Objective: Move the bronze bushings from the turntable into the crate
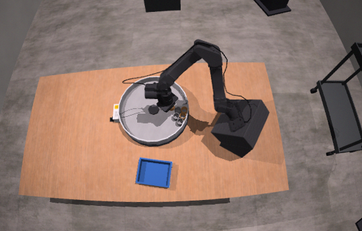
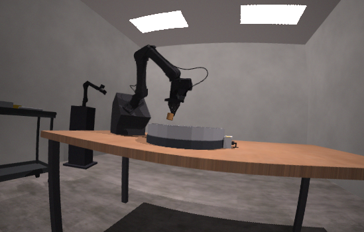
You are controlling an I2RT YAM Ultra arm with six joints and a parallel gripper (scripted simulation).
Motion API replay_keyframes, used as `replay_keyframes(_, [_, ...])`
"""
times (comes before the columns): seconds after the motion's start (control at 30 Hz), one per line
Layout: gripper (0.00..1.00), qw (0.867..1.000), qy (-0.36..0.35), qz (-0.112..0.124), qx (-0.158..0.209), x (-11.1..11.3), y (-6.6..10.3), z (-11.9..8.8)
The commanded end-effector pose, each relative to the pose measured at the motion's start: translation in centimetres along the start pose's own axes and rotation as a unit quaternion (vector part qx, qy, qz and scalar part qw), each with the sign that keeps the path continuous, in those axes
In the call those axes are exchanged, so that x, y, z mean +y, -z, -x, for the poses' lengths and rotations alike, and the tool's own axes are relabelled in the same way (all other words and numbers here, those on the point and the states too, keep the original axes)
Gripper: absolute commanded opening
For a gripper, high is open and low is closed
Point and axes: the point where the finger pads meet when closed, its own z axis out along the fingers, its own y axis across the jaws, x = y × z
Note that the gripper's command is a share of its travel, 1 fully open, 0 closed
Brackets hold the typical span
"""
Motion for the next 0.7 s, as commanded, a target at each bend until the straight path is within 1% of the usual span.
replay_keyframes(0.0, [0.00,1.000,-0.004,0.003,-0.010,0.9,0.7,0.7])
replay_keyframes(0.1, [0.00,1.000,-0.004,0.003,-0.011,1.5,0.7,0.4])
replay_keyframes(0.17, [0.00,1.000,-0.004,0.003,-0.011,1.5,0.7,0.4])
replay_keyframes(0.2, [0.00,1.000,-0.013,0.014,-0.022,1.6,1.6,0.8])
replay_keyframes(0.27, [0.00,1.000,-0.004,0.003,-0.011,2.3,0.7,0.0])
replay_keyframes(0.33, [0.00,1.000,-0.004,0.003,-0.011,2.9,0.7,-0.3])
replay_keyframes(0.5, [0.00,1.000,-0.004,0.004,-0.011,5.0,0.7,-1.4])
replay_keyframes(0.67, [0.00,1.000,-0.004,0.004,-0.011,8.0,0.7,-3.0])
